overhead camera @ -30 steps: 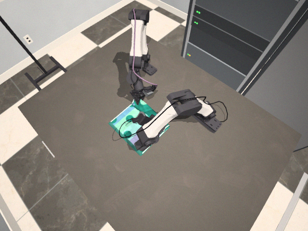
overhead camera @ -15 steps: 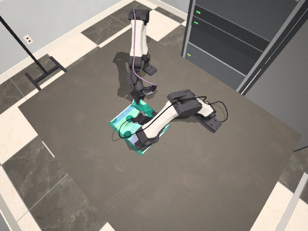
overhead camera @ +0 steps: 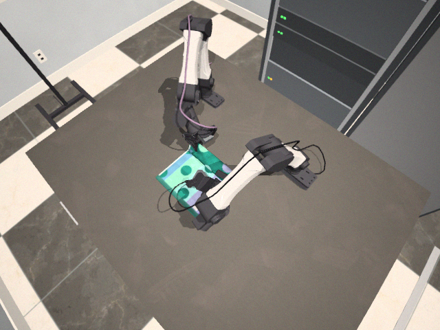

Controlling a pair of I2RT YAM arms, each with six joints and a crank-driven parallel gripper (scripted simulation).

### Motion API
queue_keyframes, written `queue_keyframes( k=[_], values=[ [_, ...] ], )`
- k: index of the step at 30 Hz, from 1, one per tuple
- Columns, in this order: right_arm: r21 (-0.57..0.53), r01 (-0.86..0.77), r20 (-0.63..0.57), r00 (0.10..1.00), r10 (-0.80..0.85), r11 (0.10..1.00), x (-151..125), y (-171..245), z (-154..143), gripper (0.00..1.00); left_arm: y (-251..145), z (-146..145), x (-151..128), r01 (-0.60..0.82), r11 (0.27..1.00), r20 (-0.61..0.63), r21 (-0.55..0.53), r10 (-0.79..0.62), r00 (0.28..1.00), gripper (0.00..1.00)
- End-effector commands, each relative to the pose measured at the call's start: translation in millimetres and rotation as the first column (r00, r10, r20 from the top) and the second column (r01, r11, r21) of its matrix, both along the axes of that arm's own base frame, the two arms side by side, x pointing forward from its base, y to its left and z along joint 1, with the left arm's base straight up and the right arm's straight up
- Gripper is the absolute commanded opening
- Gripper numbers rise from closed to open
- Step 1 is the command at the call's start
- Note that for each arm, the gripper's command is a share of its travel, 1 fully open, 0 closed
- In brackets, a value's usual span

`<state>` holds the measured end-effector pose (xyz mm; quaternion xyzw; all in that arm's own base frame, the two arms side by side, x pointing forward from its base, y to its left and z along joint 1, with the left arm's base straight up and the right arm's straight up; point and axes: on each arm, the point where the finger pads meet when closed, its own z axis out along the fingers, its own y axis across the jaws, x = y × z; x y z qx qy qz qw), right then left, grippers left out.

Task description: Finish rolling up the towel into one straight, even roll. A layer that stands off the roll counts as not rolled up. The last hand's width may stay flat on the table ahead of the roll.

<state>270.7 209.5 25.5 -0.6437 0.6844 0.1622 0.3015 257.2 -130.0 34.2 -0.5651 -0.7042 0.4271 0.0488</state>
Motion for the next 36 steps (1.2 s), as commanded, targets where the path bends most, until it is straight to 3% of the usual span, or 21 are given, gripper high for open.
queue_keyframes(
  k=[1, 5, 10, 17, 19, 25, 31, 36],
  values=[
    [0.007, -0.014, -0.139, 0.99, 0.015, 1.0, -10, 0, -2, 0.23, 3, 11, 1, 0.074, 0.997, -0.062, -0.007, -0.074, 0.995, 0.85],
    [0.011, -0.013, -0.226, 0.974, 0.016, 1.0, -10, 0, -1, 0.23, 2, 11, -1, 0.07, 0.998, -0.019, -0.01, -0.07, 0.997, 0.87],
    [0.017, -0.011, -0.375, 0.927, 0.017, 1.0, -10, 0, 0, 0.23, -4, 13, -7, 0.055, 0.998, 0.141, -0.021, -0.052, 0.989, 0.89],
    [0.025, -0.007, -0.564, 0.825, 0.02, 1.0, -10, 0, 3, 0.23, -15, 18, -21, 0.031, 0.998, 0.457, -0.05, -0.005, 0.889, 0.91],
    [0.025, -0.007, -0.564, 0.825, 0.02, 1.0, -10, 0, 3, 0.23, -15, 18, -21, 0.031, 0.998, 0.457, -0.05, -0.005, 0.889, 0.91],
    [0.03, -0.002, -0.69, 0.723, 0.022, 1.0, -10, 0, 4, 0.23, -25, 22, -33, 0.019, 0.997, 0.696, -0.081, 0.043, 0.716, 0.94],
    [0.034, 0.002, -0.773, 0.634, 0.025, 0.999, -10, 0, 6, 0.23, -33, 25, -41, 0.017, 0.994, 0.835, -0.106, 0.08, 0.544, 0.96],
    [0.035, 0.003, -0.797, 0.603, 0.026, 0.999, -10, 0, 6, 0.23, -35, 26, -44, 0.017, 0.994, 0.865, -0.112, 0.089, 0.494, 0.97]
  ],
)
